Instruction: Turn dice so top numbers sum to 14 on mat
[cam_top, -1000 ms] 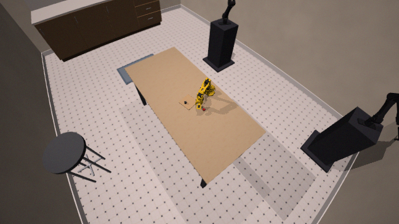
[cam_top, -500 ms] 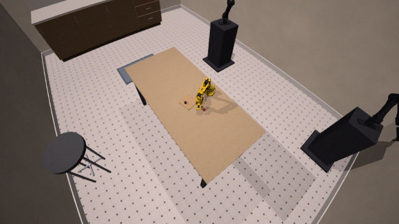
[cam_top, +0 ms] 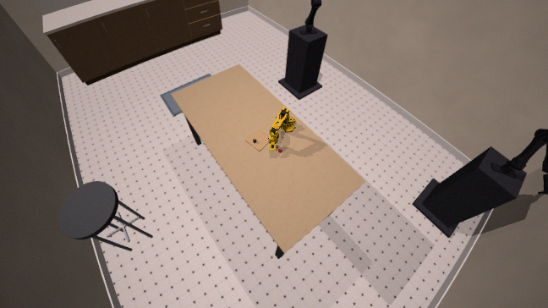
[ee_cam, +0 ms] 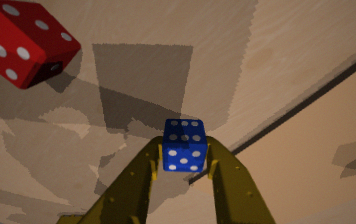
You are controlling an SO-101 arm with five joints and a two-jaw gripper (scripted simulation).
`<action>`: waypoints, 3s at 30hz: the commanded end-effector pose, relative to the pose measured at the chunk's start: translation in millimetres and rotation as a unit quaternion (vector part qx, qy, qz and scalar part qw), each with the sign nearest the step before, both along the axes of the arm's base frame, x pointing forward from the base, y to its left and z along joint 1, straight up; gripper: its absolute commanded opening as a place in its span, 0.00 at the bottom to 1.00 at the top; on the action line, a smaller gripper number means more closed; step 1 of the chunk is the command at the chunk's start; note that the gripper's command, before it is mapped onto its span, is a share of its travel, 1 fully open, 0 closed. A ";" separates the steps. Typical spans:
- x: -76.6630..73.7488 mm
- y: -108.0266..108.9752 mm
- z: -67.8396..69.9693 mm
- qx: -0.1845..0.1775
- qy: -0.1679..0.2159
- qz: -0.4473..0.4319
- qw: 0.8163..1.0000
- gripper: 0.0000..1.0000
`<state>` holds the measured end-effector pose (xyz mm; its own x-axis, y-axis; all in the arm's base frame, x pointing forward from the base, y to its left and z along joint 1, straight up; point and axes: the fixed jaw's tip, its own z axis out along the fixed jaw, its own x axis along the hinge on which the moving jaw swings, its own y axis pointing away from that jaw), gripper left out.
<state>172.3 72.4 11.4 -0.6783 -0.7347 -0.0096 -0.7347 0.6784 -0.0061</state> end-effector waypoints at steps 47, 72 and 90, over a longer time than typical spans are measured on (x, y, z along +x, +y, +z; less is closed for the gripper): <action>2.3 3.0 55.7 0.008 -0.019 -0.001 1.000 0.00; 50.9 -62.8 54.5 0.005 -0.020 -0.179 0.984 0.00; 60.9 -92.4 51.7 0.003 -0.020 -0.241 0.970 0.00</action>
